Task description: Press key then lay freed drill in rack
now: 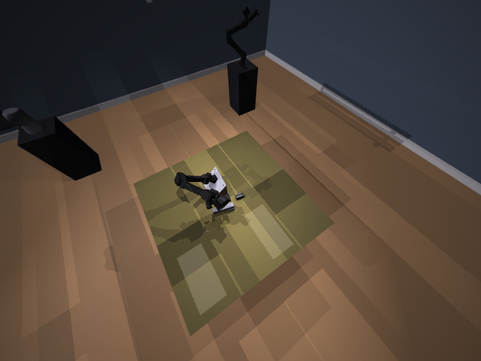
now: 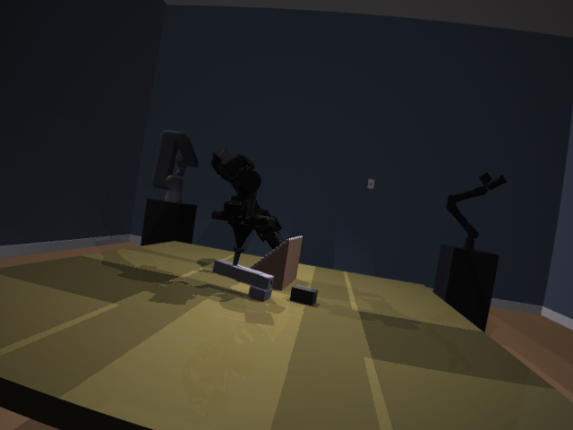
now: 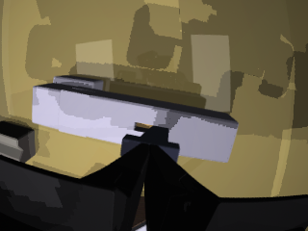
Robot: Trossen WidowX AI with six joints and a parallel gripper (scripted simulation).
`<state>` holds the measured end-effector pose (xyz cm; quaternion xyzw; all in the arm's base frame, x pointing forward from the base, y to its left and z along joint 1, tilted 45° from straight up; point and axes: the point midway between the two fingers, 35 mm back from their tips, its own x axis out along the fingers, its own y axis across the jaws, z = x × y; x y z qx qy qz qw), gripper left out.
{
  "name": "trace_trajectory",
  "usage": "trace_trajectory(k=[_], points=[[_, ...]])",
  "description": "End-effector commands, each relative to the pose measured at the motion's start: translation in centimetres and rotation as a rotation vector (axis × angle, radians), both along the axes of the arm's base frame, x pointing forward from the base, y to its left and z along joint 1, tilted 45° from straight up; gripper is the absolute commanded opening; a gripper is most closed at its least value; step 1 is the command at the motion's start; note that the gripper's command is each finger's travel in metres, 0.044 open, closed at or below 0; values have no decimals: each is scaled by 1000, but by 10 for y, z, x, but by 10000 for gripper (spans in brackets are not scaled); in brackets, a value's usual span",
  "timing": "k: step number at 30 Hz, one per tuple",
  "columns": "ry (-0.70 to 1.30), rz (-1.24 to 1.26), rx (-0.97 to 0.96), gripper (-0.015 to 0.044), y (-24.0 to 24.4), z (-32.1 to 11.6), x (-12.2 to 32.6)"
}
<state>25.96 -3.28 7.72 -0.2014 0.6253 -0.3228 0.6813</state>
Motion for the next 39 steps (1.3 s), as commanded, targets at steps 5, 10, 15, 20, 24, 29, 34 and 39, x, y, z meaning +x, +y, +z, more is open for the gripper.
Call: trace_trajectory(k=[5,10,15,20,24,29,34,39], points=[[42,-46,-21,0,-20,-15,-8],[42,-46,-21,0,-22,-17,-8],[42,-44,-16,131,0,2,-1],[43,-45,-18,262,38,38,3],[43,-45,-19,367,39,39,3],[288,229,-9,440,44,-8,19],[653,601,1,440,54,-70,29],[852,806,8,440,58,-105,30]])
